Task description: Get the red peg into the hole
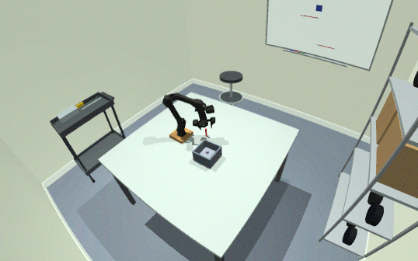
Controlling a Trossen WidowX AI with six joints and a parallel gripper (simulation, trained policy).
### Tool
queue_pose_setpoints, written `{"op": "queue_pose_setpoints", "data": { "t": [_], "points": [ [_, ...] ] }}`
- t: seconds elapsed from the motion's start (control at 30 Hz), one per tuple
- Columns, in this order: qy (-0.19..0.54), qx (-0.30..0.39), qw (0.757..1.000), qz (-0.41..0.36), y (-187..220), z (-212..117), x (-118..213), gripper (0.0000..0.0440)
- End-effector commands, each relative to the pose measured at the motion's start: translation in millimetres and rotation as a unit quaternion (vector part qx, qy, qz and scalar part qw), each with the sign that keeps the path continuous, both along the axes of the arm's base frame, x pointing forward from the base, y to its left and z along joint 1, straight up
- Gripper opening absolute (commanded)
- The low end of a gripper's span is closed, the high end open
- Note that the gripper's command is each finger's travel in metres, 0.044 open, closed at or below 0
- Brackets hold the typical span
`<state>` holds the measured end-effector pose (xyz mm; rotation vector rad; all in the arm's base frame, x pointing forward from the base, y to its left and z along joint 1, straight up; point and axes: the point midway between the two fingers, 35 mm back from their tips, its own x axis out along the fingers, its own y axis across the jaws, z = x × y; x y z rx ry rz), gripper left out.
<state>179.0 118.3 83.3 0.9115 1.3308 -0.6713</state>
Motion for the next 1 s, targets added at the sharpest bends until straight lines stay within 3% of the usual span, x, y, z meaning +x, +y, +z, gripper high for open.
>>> {"op": "queue_pose_setpoints", "data": {
  "t": [0.0,0.23,0.8,0.97],
  "points": [
    [0.0,-0.008,1.0,-0.007,-1.6,-17.5,1.4,0.044],
    [-0.007,-0.011,1.0,-0.016,-1.5,-45.3,3.7,0.0427],
    [0.036,0.003,0.999,-0.014,-4.3,-55.2,0.1,0.0],
    [0.006,-0.014,1.0,0.004,-10.2,-40.1,10.8,0.0]
  ]
}}
